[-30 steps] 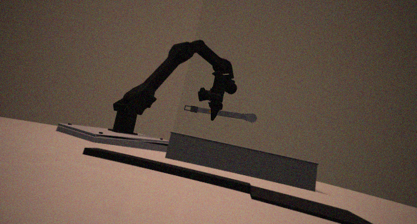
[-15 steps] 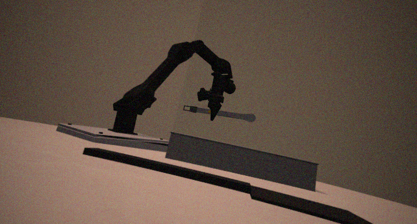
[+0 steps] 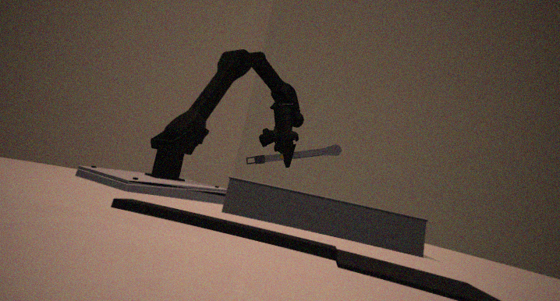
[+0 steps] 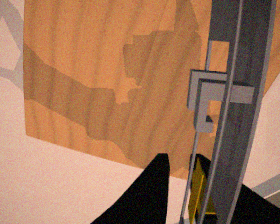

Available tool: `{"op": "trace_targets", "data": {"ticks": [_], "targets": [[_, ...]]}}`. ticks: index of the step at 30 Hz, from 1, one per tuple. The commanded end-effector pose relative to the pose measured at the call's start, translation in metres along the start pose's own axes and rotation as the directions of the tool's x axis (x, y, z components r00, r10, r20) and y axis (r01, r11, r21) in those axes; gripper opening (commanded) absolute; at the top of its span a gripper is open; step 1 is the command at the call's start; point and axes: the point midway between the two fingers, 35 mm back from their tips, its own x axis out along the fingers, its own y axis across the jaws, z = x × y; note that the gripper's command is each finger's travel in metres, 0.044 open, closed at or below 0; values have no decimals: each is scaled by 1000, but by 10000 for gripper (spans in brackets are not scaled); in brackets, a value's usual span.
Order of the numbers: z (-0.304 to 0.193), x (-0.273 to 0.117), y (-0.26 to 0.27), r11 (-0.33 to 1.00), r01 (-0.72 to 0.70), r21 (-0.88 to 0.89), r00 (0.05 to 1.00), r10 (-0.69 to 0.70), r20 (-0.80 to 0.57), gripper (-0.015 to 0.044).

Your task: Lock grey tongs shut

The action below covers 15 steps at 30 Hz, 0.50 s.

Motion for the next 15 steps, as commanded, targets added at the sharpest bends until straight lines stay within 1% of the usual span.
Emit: {"op": "trace_targets", "data": {"ticks": [1, 8, 15], "targets": [[-1, 1, -2, 1000, -8, -5, 996, 8, -84, -150], [0, 3, -6, 1000, -16, -14, 973, 13, -230, -150], [3, 2, -9, 1000, -20, -11, 930, 14, -368, -150]]}}
